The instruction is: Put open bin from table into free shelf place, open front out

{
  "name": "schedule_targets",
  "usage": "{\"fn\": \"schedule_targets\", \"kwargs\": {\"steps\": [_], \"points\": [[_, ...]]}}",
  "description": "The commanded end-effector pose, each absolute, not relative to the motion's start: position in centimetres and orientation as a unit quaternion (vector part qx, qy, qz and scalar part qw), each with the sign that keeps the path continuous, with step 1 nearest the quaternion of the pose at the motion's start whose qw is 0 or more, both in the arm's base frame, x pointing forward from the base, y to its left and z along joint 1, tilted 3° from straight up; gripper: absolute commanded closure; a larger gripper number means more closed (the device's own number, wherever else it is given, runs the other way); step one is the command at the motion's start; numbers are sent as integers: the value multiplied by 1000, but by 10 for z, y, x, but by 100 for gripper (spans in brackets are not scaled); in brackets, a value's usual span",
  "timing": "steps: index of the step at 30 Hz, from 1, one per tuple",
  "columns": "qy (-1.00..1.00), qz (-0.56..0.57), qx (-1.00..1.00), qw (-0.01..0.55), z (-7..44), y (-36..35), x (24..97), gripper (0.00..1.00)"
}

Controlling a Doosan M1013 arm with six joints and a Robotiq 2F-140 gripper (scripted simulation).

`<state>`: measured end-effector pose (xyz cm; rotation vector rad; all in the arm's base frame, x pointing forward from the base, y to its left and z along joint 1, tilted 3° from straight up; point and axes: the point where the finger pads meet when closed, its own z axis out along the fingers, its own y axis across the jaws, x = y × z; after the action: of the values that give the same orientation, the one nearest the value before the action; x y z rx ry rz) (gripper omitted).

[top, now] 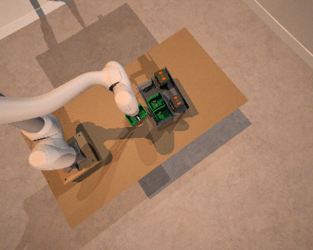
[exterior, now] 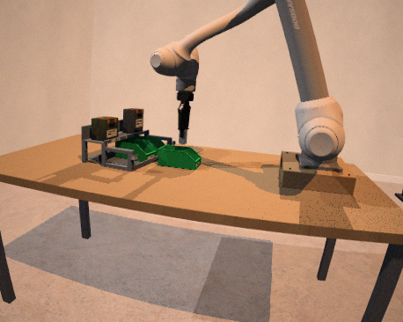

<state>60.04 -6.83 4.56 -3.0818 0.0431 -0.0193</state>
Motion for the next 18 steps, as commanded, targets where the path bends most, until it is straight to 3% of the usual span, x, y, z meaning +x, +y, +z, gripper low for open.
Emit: {"fn": "schedule_targets", "kwargs": {"steps": [1,18], "points": [[14,-6,-999,30,45,-68,600,85],[14,-6,-999,30,31,-67,601,85]]}}
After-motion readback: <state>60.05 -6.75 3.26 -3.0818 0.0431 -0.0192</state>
